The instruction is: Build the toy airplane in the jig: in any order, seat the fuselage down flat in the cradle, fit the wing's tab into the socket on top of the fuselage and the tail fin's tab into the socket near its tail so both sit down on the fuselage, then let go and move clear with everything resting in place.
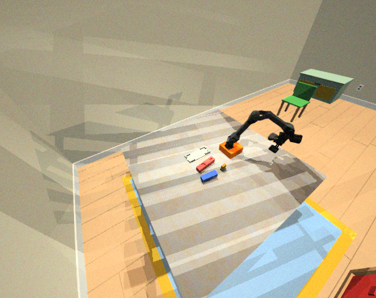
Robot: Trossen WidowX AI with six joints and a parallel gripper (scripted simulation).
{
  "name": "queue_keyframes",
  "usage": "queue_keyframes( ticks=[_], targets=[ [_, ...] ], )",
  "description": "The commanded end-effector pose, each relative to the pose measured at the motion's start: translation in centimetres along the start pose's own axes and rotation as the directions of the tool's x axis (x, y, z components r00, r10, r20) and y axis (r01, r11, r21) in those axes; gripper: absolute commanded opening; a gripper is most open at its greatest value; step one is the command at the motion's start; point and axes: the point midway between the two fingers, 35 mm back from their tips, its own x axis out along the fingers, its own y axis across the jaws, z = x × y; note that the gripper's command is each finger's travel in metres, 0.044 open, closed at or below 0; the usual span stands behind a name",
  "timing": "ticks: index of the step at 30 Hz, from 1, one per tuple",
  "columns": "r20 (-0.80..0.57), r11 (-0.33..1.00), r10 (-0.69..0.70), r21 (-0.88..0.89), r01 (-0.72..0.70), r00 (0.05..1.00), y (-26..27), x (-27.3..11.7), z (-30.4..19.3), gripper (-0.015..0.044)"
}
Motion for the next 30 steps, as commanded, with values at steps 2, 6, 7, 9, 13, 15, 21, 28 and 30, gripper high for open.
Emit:
queue_keyframes(
  ticks=[2,6,7,9,13,15,21,28,30],
  targets=[
    [-0.002,0.998,0.005,0.064,-0.005,1.000,-0.01,0.02,0.01,0.0440],
    [-0.013,0.908,0.034,0.418,-0.025,0.999,-0.08,0.12,0.09,0.0440],
    [-0.016,0.864,0.041,0.503,-0.027,0.999,-0.09,0.14,0.11,0.0440],
    [-0.022,0.752,0.056,0.658,-0.027,0.998,-0.13,0.19,0.15,0.0440],
    [-0.036,0.452,0.085,0.892,-0.006,0.996,-0.20,0.26,0.22,0.0440],
    [-0.043,0.275,0.099,0.961,0.014,0.994,-0.24,0.30,0.25,0.0440],
    [-0.061,-0.100,0.134,0.992,0.075,0.989,-0.34,0.36,0.33,0.0440],
    [-0.075,-0.421,0.158,0.897,0.136,0.985,-0.42,0.39,0.39,0.0440],
    [-0.079,-0.506,0.165,0.849,0.153,0.983,-0.44,0.40,0.40,0.0440]
  ],
)
